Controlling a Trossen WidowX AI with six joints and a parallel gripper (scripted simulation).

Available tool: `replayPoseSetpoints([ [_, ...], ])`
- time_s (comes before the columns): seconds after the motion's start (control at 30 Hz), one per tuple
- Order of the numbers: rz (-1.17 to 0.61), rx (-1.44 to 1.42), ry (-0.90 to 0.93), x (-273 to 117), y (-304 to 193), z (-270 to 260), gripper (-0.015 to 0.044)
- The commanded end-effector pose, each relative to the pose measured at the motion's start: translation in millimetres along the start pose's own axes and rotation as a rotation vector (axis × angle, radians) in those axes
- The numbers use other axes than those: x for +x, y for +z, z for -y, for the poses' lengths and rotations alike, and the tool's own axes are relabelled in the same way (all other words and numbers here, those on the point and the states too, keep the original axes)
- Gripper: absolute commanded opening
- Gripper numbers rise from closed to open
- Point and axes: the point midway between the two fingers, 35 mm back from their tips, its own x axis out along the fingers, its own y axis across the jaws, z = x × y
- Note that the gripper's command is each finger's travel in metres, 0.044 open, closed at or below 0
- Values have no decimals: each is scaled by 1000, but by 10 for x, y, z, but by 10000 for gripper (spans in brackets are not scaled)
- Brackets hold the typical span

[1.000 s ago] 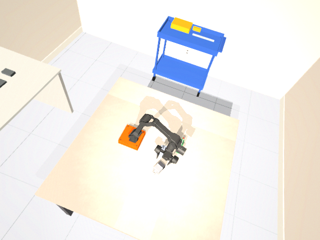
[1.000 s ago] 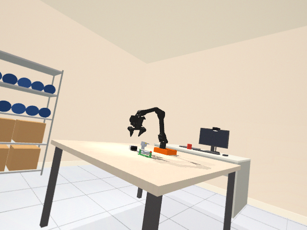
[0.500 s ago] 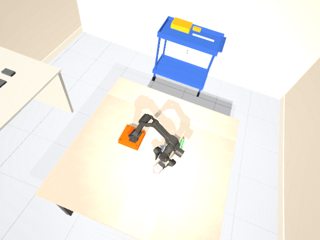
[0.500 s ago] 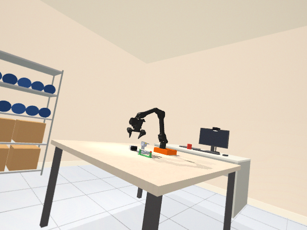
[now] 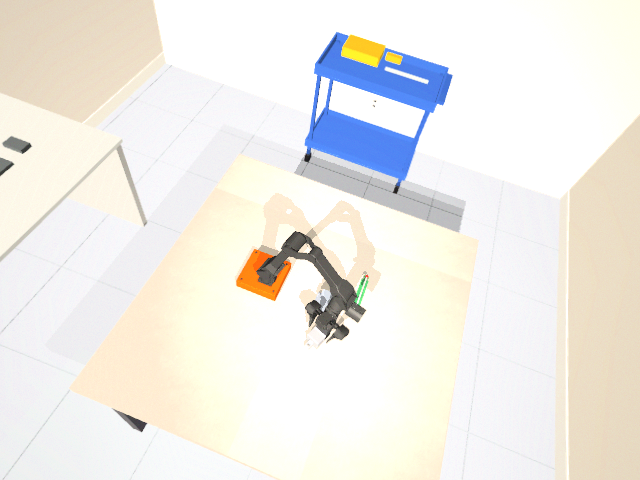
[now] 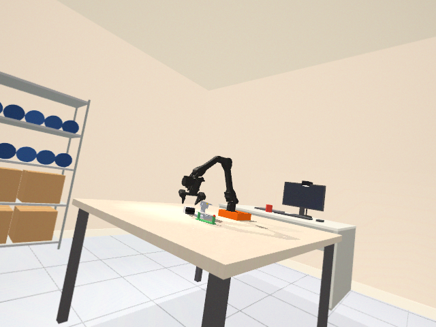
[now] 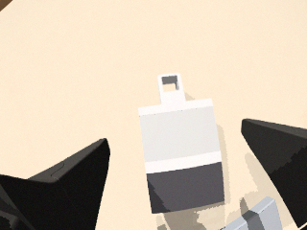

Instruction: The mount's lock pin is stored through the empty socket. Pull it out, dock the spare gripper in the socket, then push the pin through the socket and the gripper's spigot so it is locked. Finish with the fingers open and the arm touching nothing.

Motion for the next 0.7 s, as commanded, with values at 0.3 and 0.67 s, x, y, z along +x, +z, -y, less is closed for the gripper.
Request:
replayPoseSetpoints([
  [0.3,5,-4,-6,195,-100,13,440],
  [0.67,5,-4,-6,350,-184,23,440],
])
